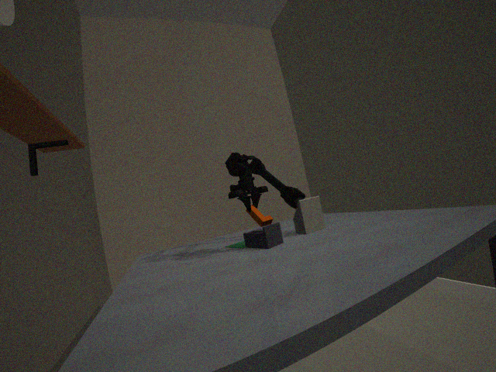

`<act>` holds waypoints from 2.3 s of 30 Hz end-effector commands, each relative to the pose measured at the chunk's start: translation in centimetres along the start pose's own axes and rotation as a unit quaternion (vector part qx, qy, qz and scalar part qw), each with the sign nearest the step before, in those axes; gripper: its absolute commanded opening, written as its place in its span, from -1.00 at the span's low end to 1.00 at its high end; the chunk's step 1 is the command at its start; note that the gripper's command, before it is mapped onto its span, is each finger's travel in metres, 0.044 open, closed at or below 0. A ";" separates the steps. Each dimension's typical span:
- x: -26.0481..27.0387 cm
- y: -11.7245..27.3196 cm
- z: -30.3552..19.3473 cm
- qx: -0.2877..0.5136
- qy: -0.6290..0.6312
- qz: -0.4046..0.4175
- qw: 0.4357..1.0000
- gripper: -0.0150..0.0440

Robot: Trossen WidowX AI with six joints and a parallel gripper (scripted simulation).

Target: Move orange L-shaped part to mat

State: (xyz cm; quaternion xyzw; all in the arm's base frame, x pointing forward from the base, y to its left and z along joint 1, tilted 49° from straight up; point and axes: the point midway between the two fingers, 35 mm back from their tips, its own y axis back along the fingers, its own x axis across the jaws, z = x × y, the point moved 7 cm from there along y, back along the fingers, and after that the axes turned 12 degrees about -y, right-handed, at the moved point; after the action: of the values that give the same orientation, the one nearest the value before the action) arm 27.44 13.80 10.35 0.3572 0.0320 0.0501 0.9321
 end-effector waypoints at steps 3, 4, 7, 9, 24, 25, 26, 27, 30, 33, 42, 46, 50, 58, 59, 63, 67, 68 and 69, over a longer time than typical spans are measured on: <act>0.4 -0.1 2.7 0.000 -0.001 0.001 1.000 -0.49; 0.4 -0.1 3.2 0.000 -0.001 0.001 1.000 -0.49; 0.6 -0.2 4.6 0.000 -0.001 0.001 1.000 -0.49; 0.7 -0.2 5.6 0.000 -0.001 0.001 1.000 -0.49; 1.6 -0.1 12.7 -0.002 -0.001 0.001 1.000 -0.49; 1.6 -0.1 13.1 -0.002 -0.001 0.001 1.000 -0.49; 1.7 -0.1 13.6 -0.002 -0.001 0.001 1.000 -0.49; 1.7 -0.1 14.1 -0.002 -0.001 0.001 1.000 -0.49; 1.9 -0.1 15.5 -0.002 -0.001 0.001 1.000 -0.49; 1.9 -0.1 16.2 -0.003 -0.001 0.001 1.000 -0.49; 2.0 -0.6 16.3 -0.003 -0.001 0.001 1.000 -0.49; 2.0 -1.3 16.3 -0.003 -0.001 0.001 1.000 -0.49; 2.0 -1.9 16.3 -0.003 -0.001 0.001 1.000 -0.49; 2.0 -3.2 16.3 -0.003 -0.002 0.001 1.000 -0.49; 2.0 -3.4 16.3 -0.003 -0.002 0.001 1.000 -0.49; 2.0 -4.0 16.3 -0.003 -0.002 0.001 1.000 -0.49; 2.0 -4.6 16.3 -0.003 -0.002 0.001 1.000 -0.49; 2.0 -4.8 16.3 -0.003 -0.002 0.001 1.000 -0.49; 2.0 -4.9 16.3 -0.003 -0.002 0.001 1.000 -0.49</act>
State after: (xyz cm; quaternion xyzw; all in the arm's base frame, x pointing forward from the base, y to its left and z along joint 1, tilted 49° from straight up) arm 31.31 -0.03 19.39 0.3558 0.0279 0.0494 0.9329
